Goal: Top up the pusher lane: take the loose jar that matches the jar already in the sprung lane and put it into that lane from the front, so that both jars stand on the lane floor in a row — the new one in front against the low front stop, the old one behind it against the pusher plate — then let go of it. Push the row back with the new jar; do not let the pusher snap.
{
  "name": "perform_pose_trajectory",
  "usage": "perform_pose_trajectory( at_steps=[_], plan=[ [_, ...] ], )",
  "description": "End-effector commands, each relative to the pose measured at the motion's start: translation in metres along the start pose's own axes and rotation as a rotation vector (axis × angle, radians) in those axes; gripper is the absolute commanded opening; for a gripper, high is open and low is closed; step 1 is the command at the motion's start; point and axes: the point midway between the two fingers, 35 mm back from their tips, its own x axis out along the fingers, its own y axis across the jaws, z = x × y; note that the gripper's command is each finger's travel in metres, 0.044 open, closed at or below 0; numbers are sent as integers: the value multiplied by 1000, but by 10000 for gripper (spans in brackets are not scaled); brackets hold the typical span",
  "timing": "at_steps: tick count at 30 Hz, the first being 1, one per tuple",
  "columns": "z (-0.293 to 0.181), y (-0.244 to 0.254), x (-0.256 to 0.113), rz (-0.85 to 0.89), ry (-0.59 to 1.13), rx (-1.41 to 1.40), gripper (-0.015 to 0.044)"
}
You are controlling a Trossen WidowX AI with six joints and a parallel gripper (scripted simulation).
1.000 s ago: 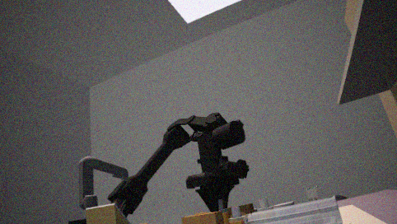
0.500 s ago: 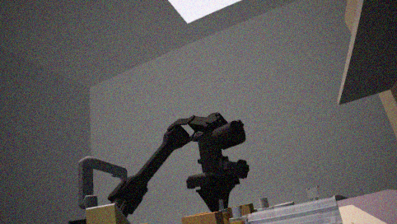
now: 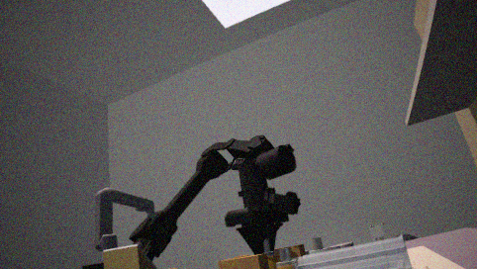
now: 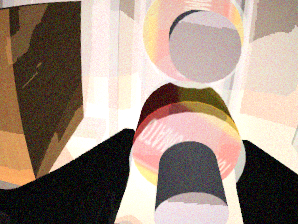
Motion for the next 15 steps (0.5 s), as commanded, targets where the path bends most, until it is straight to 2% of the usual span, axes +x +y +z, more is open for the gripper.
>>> perform_pose_trajectory(
  at_steps=[1,15],
  plan=[
    [6,2,0,7,-19,-13,0],
    [6,2,5,7,-19,-13,0]
  ],
)
